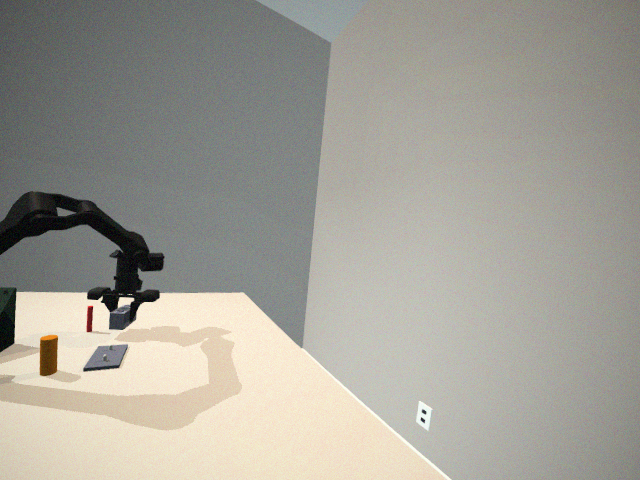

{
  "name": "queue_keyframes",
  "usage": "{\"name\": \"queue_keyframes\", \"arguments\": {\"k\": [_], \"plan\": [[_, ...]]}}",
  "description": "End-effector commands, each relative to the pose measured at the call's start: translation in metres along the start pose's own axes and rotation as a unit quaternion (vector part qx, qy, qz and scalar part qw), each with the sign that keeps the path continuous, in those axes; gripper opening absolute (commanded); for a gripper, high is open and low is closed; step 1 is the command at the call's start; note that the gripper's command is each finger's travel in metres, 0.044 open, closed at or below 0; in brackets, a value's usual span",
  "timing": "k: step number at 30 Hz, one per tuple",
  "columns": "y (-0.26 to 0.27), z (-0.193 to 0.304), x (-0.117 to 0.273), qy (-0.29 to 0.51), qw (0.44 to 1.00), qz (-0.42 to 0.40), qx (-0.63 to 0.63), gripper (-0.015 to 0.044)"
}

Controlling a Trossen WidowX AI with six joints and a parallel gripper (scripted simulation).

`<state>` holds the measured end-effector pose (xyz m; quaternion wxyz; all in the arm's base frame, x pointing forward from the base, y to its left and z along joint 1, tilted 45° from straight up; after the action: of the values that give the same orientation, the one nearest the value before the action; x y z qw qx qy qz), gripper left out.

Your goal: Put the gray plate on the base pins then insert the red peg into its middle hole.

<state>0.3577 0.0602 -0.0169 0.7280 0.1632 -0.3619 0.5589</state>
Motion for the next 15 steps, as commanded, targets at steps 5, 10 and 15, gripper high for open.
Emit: {"name": "queue_keyframes", "arguments": {"k": [5, 10, 15], "plan": [[-0.003, 0.000, 0.025, -0.006, 1.000, 0.001, -0.004, 0.0000], [-0.003, 0.000, 0.041, -0.006, 1.000, 0.001, -0.004, 0.0000], [-0.003, 0.001, 0.056, -0.006, 1.000, 0.001, -0.004, 0.0000]]}}
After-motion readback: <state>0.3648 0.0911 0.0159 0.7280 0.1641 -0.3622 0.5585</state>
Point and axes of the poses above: the point midway between the two fingers, 35 mm back from their tips, its own x axis back along the fingers, its own y axis across the jaws, z = x × y, the point moved 9 cm from there along x, back along the fingers, and after that the axes turned 2 degrees about -x, right-handed, at the moved point
